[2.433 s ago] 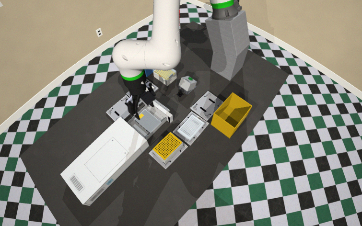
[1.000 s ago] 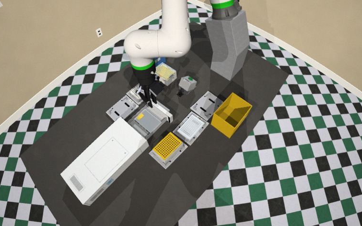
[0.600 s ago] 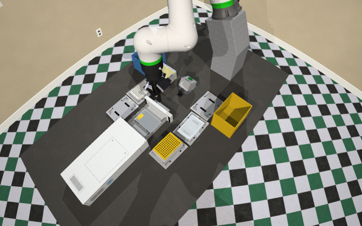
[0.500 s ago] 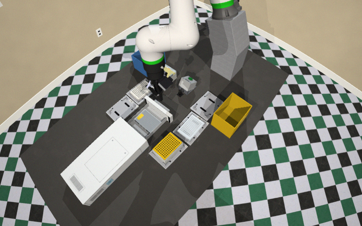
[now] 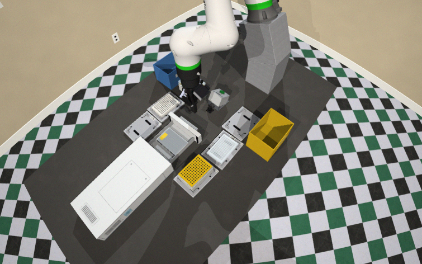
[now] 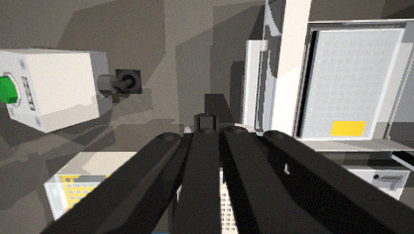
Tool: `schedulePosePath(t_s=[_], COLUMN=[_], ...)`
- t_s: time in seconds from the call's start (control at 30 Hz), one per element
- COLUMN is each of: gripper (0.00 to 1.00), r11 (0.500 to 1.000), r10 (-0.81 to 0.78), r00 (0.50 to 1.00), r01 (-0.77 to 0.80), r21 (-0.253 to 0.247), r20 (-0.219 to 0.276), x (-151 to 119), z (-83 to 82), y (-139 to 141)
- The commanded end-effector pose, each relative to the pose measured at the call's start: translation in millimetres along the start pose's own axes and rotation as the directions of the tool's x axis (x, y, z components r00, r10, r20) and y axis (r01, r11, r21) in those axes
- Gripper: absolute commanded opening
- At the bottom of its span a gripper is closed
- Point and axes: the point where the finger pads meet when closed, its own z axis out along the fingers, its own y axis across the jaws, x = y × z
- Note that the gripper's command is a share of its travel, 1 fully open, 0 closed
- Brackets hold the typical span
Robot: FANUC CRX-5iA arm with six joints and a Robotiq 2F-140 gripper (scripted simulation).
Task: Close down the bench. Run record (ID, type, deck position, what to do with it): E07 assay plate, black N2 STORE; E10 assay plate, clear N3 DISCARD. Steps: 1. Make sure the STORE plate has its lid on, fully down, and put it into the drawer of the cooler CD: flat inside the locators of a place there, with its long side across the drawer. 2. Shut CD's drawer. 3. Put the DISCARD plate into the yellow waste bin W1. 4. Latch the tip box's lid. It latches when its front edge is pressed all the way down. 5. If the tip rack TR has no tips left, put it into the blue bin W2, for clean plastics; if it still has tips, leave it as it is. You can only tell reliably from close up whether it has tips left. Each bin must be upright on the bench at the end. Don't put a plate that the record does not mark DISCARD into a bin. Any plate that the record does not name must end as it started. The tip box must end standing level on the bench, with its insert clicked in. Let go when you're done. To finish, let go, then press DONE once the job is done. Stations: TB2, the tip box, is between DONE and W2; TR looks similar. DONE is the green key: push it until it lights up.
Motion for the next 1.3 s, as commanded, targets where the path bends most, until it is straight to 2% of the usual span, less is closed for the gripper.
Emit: schedulePosePath(t_s=[0.0, 0.23, 1.27], gripper=[0.10, 0.10, 0.10], r11=[1.000, 1.000, 1.000], r10=[0.001, 0.001, 0.001], r00=[1.000, 1.000, 1.000], r01=[-0.001, -0.001, -0.001], r21=[-0.007, -0.007, -0.007], r20=[0.002, 0.002, 0.002], x=[-0.2, -0.2, -0.3], z=[0.1, 0.1, 36.1], y=[-1.9, -1.9, -1.7])
